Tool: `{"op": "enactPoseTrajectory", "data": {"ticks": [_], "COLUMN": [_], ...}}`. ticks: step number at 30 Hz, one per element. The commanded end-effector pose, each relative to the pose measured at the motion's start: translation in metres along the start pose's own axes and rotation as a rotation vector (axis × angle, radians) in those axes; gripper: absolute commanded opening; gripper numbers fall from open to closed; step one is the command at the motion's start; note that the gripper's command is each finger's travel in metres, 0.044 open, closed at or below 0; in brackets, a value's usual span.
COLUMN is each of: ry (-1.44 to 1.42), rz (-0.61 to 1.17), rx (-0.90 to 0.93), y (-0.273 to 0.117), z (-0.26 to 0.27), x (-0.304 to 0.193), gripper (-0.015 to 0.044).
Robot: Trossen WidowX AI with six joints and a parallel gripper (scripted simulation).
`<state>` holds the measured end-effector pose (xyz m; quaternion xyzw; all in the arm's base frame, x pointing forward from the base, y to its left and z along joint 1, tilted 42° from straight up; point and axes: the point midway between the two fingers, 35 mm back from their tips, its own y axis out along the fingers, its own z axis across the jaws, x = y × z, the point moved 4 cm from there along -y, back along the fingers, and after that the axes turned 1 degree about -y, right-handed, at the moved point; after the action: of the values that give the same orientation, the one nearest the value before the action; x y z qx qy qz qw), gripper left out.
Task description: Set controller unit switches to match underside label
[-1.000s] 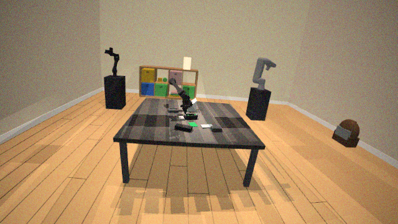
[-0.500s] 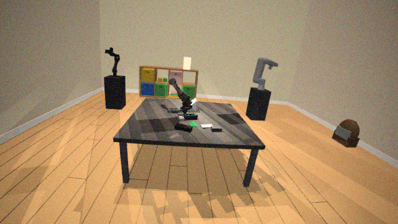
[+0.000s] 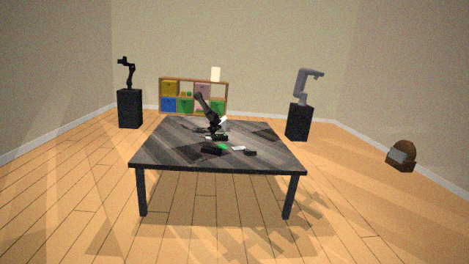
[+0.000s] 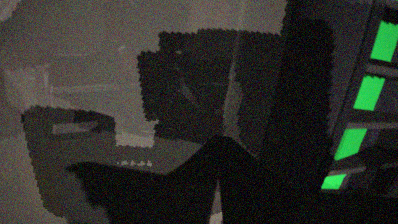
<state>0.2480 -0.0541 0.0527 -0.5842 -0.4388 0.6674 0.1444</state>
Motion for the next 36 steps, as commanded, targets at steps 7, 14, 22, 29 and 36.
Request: {"op": "enactPoseTrajectory", "data": {"ticks": [7, 14, 22, 29, 36], "ry": [-0.001, -0.001, -0.001, -0.001, -0.001], "rz": [-0.004, -0.004, -0.003, -0.003, -0.003], "rx": [-0.005, -0.006, -0.006, -0.006, -0.006], "y": [0.001, 0.002, 0.003, 0.003, 0.005], "z": [-0.005, -0.007, -0.010, -0.013, -0.020], "x": [0.000, 0.000, 0.000, 0.000, -0.001], "gripper": [0.0000, 0.0000, 0.0000, 0.0000, 0.0000]}}
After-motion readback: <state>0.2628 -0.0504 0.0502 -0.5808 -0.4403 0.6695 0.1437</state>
